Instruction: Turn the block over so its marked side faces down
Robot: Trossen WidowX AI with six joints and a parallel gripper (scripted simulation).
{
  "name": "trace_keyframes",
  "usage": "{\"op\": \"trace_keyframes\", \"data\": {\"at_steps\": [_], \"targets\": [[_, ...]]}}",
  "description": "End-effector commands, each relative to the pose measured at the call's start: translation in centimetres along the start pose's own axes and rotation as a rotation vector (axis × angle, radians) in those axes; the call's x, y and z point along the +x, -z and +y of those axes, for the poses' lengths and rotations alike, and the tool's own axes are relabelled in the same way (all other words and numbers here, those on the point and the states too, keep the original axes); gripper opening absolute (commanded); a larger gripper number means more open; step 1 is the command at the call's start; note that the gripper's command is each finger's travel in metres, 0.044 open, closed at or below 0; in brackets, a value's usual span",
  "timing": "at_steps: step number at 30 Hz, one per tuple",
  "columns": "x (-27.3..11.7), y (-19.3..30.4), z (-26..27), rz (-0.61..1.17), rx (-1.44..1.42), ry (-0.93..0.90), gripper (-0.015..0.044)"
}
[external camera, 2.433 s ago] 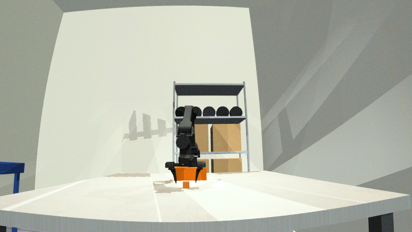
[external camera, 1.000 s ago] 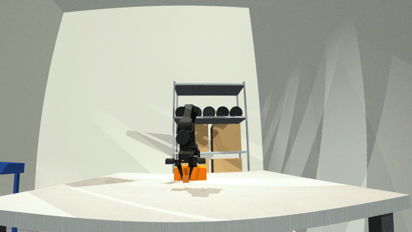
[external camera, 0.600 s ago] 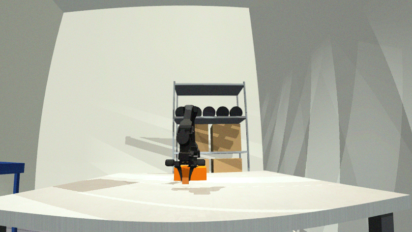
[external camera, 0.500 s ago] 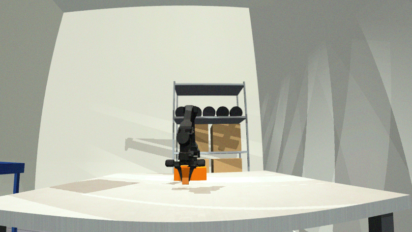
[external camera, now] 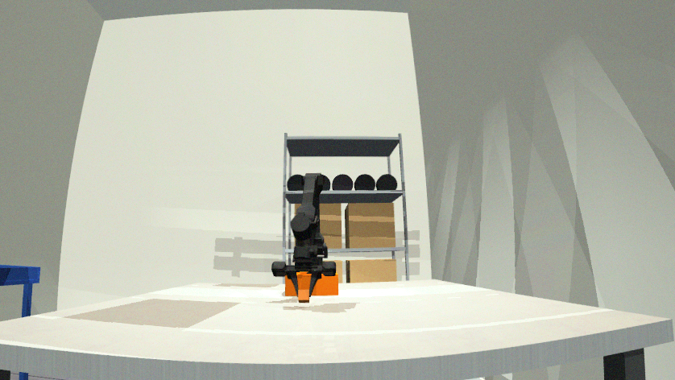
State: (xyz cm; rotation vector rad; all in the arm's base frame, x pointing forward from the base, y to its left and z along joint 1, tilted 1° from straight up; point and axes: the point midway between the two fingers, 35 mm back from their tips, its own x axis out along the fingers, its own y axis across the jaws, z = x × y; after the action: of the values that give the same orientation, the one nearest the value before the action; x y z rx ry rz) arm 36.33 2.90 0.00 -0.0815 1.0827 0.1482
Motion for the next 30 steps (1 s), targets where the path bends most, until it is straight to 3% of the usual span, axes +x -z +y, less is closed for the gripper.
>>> {"op": "trace_keyframes", "data": {"at_steps": [1,8,30], "targets": [[-0.4,0.2,0.1,-0.071,-0.001,-0.003,0.0],[-0.2,0.2,0.1,-0.091,-0.001,-0.002,0.0],[3.2,0.7,-0.1,-0.398,0.004,-0.003,0.0]]}}
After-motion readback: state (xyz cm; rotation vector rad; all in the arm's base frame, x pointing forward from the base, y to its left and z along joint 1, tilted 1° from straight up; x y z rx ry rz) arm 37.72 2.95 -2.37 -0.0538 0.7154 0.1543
